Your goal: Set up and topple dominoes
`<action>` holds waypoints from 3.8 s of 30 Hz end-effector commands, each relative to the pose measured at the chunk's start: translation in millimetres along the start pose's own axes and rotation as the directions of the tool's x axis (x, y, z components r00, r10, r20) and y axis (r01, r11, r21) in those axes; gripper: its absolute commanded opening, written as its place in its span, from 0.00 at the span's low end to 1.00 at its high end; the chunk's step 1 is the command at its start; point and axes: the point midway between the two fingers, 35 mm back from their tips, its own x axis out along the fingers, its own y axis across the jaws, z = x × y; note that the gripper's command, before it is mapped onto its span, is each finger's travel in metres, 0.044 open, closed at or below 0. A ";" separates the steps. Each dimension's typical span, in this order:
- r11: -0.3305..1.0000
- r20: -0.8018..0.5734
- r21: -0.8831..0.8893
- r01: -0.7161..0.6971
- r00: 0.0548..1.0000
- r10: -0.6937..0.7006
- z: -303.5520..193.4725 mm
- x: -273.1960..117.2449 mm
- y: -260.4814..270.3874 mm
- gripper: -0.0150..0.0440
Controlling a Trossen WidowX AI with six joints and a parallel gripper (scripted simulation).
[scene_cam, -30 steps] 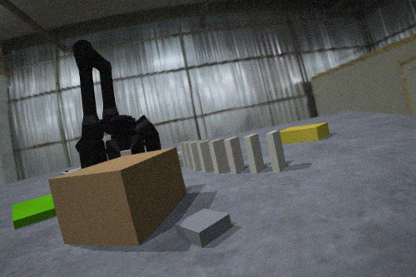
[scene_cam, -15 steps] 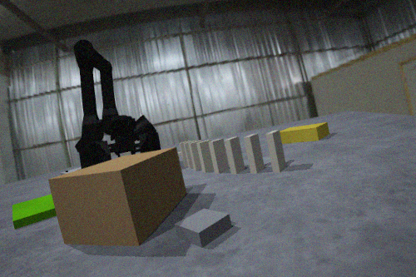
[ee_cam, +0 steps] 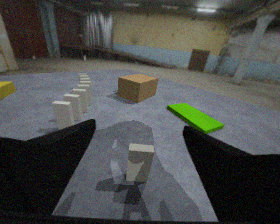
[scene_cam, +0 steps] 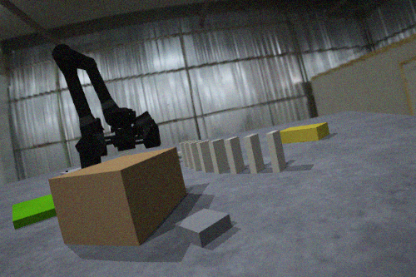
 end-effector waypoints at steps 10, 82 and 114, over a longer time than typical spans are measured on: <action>1.000 -0.044 -0.006 0.028 0.999 -0.028 27.4 -0.1 -4.1 1.00; 0.999 -0.992 0.034 -0.002 0.121 0.034 -9.3 29.1 -3.6 0.44; 0.996 -0.989 0.015 -0.084 0.142 0.026 133.3 35.6 35.3 0.44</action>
